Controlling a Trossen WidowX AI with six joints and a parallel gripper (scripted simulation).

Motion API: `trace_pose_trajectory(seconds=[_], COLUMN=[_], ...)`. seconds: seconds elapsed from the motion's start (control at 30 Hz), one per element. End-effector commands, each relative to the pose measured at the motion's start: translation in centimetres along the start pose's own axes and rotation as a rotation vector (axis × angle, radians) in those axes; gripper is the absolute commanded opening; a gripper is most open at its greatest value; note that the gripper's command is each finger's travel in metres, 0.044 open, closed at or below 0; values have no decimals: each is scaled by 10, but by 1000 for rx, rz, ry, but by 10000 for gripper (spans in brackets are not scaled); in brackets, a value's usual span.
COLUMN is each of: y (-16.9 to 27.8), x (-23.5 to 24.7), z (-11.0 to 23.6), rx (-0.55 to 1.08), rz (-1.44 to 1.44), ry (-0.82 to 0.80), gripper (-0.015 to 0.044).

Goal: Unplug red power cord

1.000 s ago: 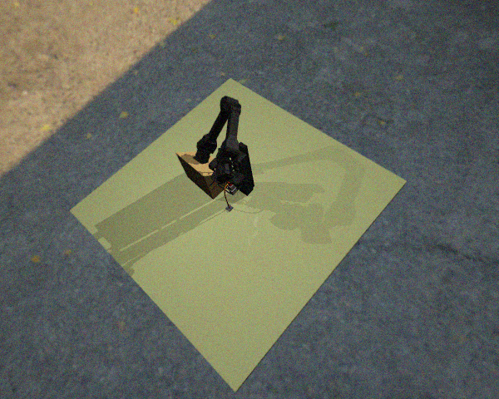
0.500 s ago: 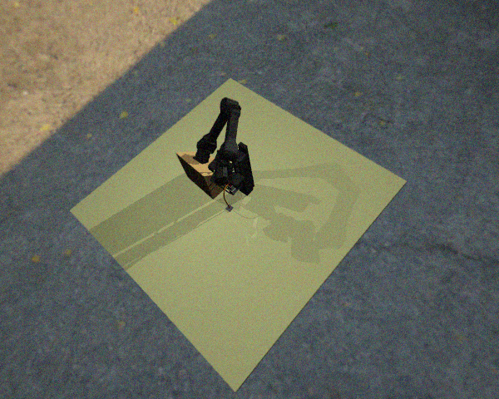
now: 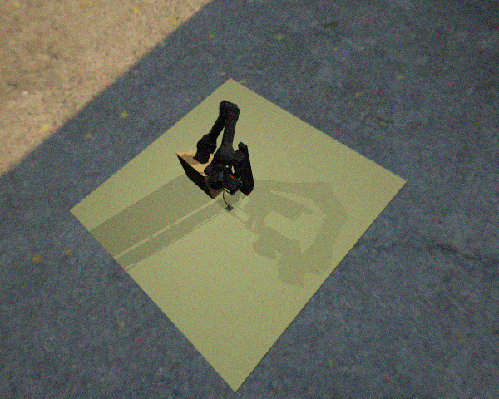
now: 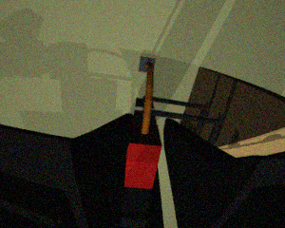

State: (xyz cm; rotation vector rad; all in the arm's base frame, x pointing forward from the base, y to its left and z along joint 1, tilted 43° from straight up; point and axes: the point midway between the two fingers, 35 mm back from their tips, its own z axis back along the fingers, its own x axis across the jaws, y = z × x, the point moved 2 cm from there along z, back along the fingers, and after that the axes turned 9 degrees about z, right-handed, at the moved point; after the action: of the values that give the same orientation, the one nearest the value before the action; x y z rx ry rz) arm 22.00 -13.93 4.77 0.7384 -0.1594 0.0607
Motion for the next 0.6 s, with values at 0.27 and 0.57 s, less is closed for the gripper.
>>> trace_pose_trajectory(seconds=[0.27,0.57], y=[-10,-10], x=[-3,-3], z=[4,6], rx=[-14,-15], rz=[-12,-11], ry=[-9,-11], gripper=[160,160])
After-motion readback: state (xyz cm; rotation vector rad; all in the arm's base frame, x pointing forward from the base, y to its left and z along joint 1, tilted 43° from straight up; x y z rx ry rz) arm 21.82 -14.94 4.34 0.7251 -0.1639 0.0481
